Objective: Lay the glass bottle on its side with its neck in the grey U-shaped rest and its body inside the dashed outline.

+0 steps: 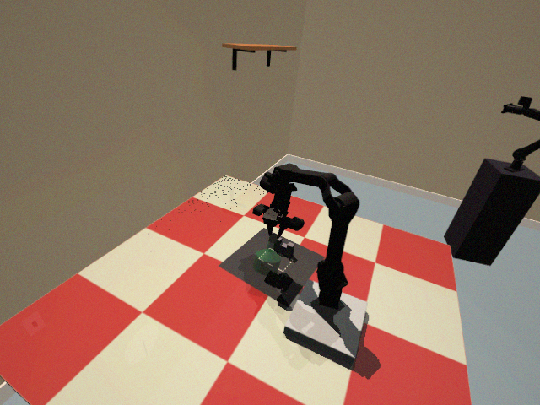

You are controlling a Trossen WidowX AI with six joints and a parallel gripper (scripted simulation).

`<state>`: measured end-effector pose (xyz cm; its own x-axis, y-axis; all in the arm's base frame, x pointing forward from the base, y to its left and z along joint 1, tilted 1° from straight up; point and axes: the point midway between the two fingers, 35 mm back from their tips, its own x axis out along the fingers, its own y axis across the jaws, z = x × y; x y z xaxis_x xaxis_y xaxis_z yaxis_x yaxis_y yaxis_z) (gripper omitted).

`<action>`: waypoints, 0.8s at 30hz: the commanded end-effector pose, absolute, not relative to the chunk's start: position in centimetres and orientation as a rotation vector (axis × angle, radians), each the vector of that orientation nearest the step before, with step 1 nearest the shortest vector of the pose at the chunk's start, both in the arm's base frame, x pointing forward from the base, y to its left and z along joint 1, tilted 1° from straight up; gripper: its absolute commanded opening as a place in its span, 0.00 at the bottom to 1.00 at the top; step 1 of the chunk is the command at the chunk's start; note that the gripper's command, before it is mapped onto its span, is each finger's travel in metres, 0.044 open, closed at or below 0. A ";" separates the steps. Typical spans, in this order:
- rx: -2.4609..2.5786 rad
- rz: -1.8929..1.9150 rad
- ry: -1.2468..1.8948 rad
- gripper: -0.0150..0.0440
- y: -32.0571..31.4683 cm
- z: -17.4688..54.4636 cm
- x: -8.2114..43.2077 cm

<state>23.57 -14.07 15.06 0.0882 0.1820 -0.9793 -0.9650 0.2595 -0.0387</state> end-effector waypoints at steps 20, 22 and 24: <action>-0.901 1.077 1.101 0.46 -16.3 14.9 22.8; -0.900 1.079 1.096 0.46 -16.5 14.8 22.8; -0.898 1.081 1.091 0.46 -16.6 14.8 22.7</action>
<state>22.96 -15.81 14.93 0.1047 0.2334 -0.9667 -0.9688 0.2434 -0.0461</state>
